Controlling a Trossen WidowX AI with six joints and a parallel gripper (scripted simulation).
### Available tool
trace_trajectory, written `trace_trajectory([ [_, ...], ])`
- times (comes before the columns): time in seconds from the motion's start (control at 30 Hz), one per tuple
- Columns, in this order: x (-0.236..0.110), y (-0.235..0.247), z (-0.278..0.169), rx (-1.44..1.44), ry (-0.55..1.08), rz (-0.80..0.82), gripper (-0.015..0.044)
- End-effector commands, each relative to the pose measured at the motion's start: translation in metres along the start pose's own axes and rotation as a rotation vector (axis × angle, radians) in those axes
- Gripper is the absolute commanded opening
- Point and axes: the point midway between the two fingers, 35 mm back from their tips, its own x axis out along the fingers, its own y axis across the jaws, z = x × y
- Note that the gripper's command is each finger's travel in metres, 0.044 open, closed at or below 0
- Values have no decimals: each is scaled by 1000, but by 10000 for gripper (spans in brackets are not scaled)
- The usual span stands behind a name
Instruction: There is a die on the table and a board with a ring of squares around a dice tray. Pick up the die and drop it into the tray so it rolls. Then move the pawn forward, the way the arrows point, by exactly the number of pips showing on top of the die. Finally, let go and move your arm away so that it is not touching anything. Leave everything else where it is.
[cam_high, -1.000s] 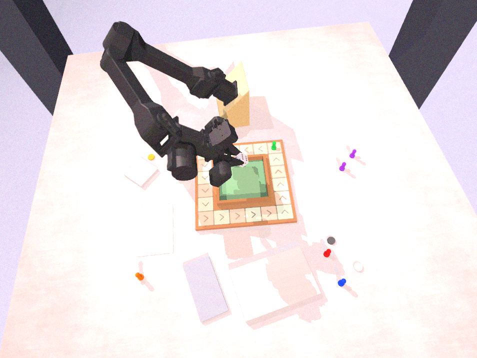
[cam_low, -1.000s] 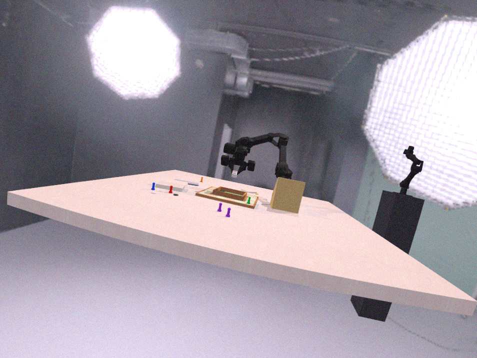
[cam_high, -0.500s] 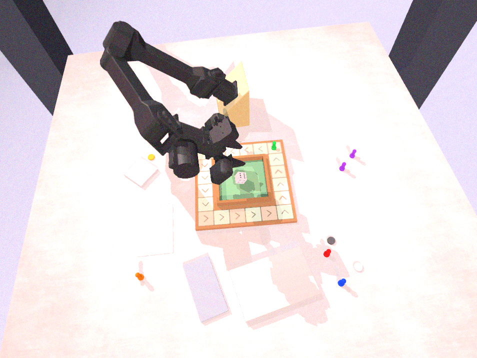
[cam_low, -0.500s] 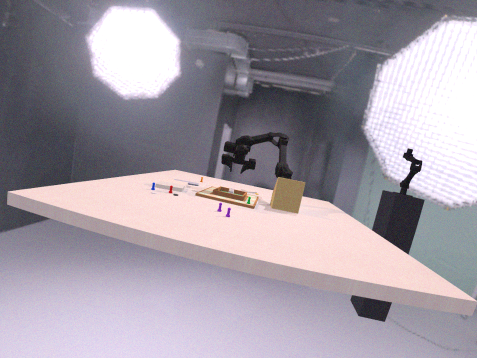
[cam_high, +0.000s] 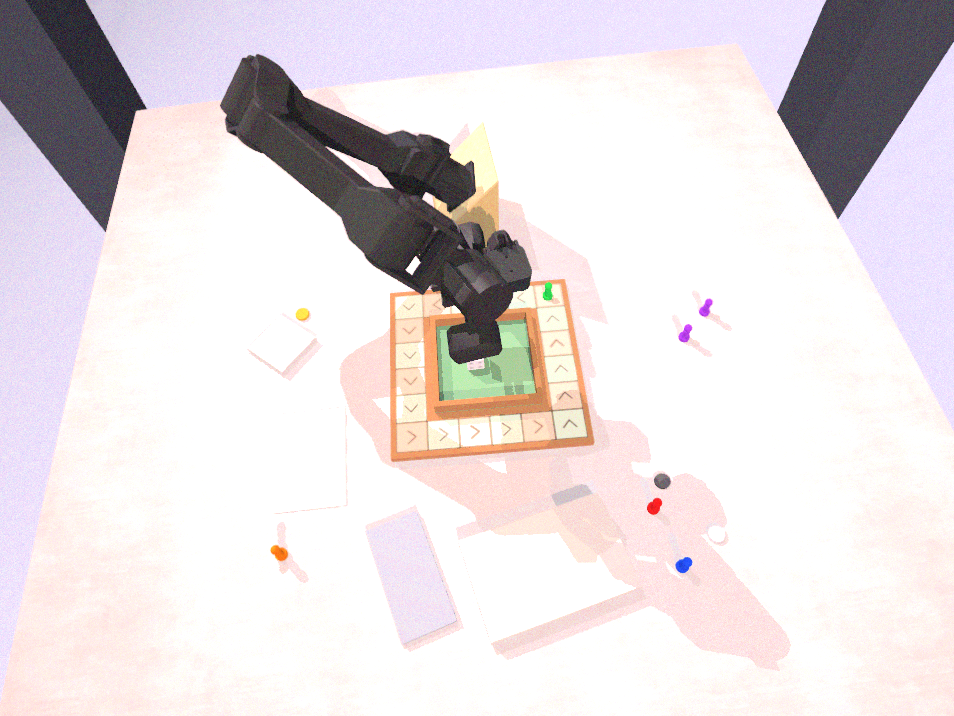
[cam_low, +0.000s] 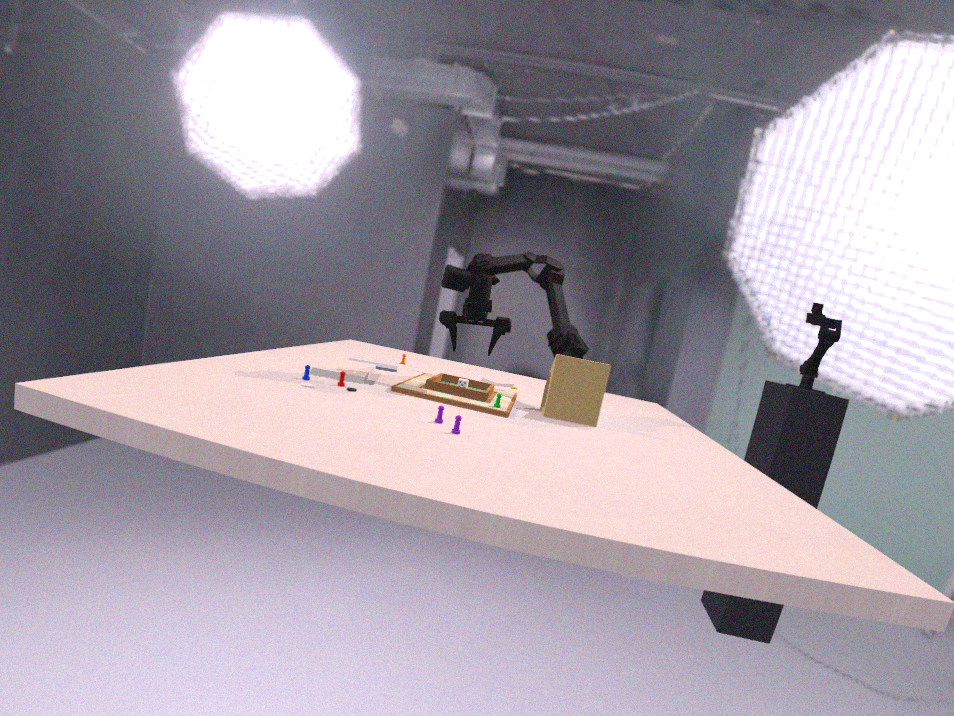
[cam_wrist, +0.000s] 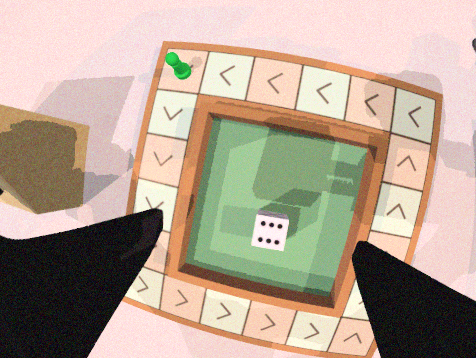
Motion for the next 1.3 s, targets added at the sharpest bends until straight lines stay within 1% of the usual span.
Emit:
trace_trajectory([
  [0.0,8,-6,4,-7,255,-80,440],
  [0.07,8,-6,4,-7,255,-80,440],
  [0.1,7,-1,5,-19,165,-38,440],
  [0.13,7,-1,5,-19,165,-38,440],
  [0.23,11,3,15,97,164,-49,361],
  [0.43,27,23,50,565,161,-96,204],
  [0.67,46,53,82,1115,150,-164,200],
  [0.87,63,81,100,1561,127,-236,200],
  [1.03,71,96,106,1766,108,-273,200],
  [1.27,72,97,106,1783,107,-277,200],
])
